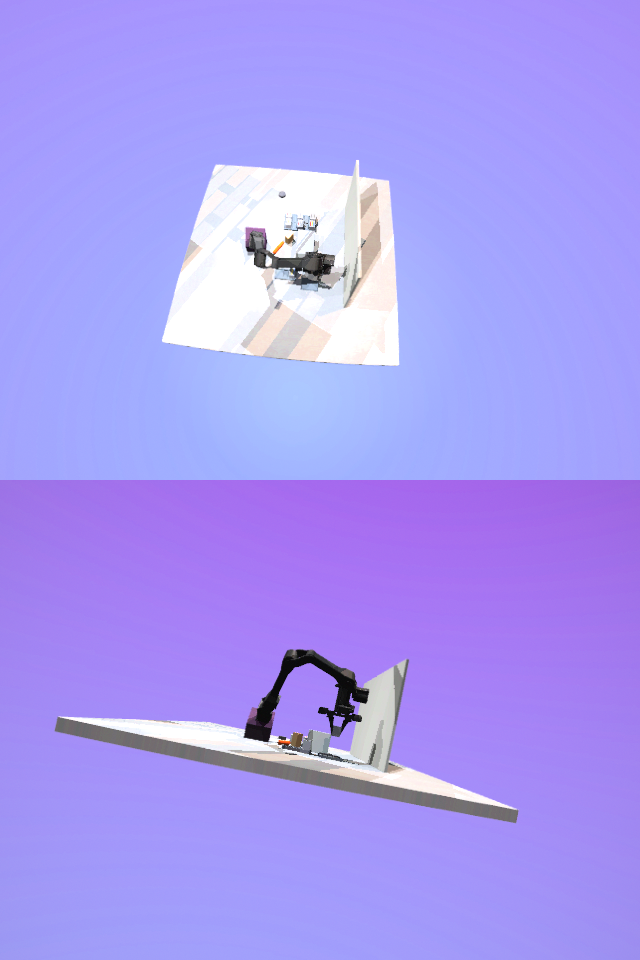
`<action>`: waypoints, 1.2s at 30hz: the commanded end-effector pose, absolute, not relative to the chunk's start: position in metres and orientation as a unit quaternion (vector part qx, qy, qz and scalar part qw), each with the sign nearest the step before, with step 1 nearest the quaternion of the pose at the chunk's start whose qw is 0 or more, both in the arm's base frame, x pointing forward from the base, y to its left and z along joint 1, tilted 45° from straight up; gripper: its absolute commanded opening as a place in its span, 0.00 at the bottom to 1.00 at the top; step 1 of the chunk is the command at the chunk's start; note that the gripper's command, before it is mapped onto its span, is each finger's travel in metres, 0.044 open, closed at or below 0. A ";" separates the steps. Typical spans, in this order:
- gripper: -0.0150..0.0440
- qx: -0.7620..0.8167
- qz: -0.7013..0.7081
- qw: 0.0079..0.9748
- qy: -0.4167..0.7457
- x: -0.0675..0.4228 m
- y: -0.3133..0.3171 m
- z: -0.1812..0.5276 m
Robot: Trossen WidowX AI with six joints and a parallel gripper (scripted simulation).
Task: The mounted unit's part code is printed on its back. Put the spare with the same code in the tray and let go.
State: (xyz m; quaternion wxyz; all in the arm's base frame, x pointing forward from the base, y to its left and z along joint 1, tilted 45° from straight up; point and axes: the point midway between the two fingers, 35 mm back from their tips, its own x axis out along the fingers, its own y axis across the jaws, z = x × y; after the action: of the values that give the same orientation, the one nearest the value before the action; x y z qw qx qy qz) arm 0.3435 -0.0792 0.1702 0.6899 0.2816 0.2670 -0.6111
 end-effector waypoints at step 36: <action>0.25 0.281 -0.609 0.691 0.269 0.348 -0.104 0.144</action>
State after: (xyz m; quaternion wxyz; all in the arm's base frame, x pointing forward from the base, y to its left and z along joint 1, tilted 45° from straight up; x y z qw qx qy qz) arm 0.3476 -0.1026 0.1468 0.6901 0.2815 0.2664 -0.6112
